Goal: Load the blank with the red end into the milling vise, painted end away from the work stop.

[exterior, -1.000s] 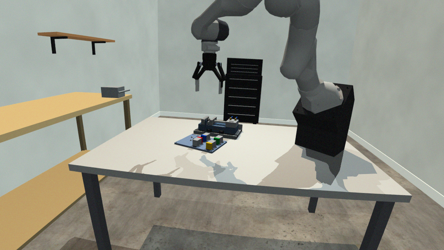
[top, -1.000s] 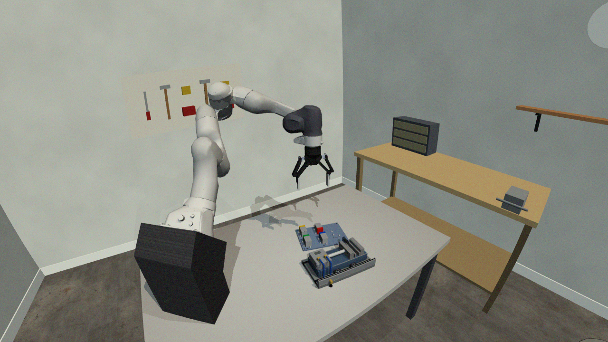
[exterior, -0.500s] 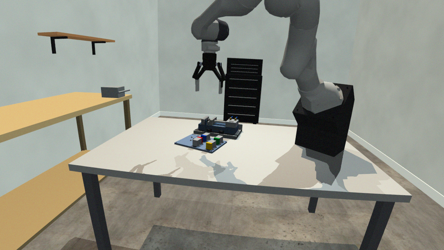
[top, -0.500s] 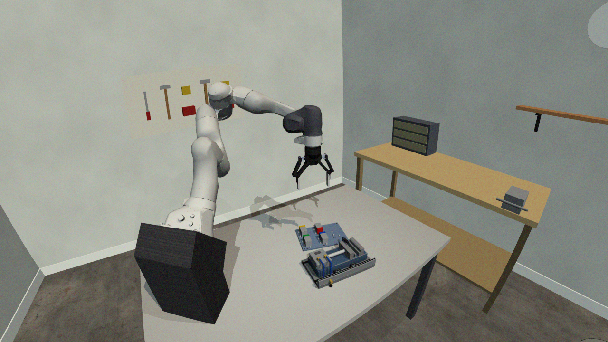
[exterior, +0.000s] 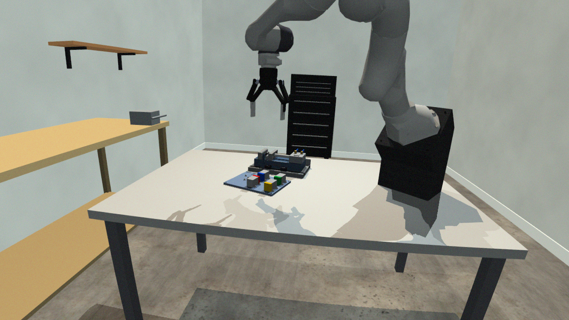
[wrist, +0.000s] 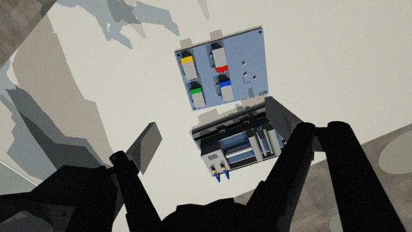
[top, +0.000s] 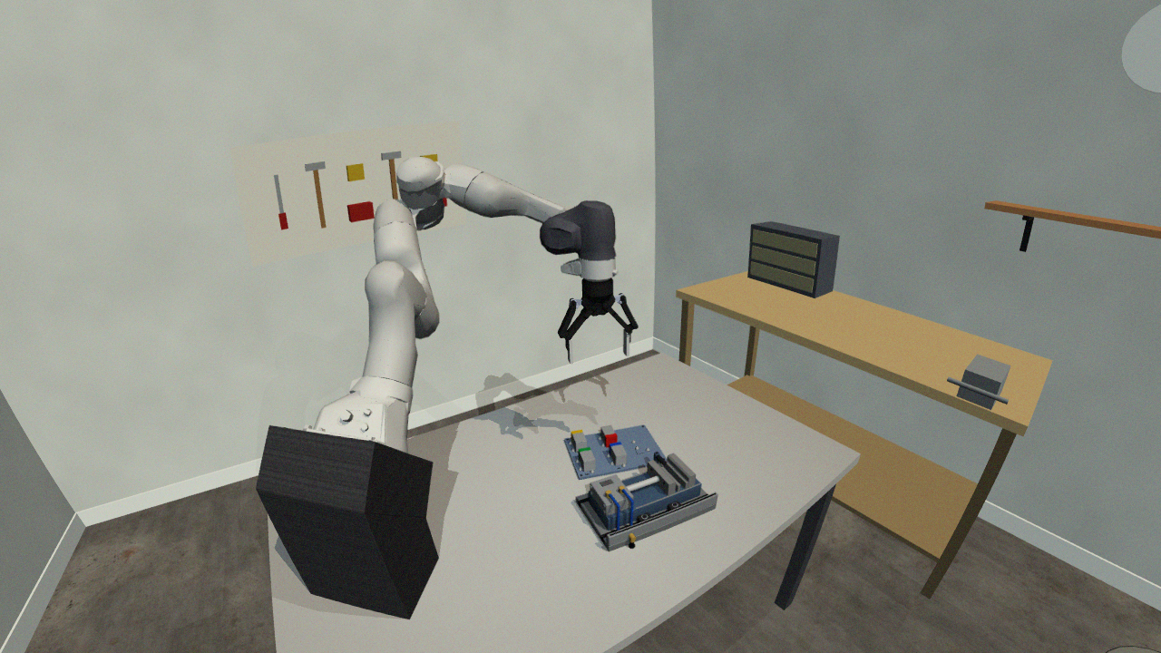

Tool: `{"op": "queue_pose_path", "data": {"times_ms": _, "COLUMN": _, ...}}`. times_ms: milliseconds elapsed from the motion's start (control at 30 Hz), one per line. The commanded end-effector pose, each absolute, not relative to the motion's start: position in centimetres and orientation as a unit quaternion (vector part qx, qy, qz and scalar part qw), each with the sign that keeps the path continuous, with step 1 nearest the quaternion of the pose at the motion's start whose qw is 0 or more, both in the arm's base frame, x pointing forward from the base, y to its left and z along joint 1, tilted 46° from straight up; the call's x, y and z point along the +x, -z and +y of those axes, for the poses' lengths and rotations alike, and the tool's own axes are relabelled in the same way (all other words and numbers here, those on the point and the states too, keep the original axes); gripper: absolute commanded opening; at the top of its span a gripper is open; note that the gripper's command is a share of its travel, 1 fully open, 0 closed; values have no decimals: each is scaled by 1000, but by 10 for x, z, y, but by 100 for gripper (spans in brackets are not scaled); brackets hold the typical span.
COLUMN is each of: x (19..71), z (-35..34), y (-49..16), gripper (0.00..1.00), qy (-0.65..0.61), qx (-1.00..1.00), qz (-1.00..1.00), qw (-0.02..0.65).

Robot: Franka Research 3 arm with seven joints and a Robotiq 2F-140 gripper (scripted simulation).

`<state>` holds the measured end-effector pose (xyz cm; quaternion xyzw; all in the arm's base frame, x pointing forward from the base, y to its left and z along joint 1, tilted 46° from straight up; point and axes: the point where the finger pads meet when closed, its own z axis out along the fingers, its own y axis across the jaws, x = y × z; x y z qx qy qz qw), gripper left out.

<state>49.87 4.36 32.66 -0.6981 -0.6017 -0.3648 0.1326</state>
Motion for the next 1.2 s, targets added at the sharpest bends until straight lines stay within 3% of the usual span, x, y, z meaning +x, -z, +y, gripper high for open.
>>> {"op": "queue_pose_path", "data": {"times_ms": 0, "x": 499, "z": 43, "y": -326, "gripper": 100, "qy": 365, "qx": -698, "qz": -602, "qw": 133}}
{"op": "queue_pose_path", "data": {"times_ms": 1167, "x": 508, "z": 16, "y": -307, "gripper": 100, "qy": 365, "qx": -699, "qz": -600, "qw": 134}}
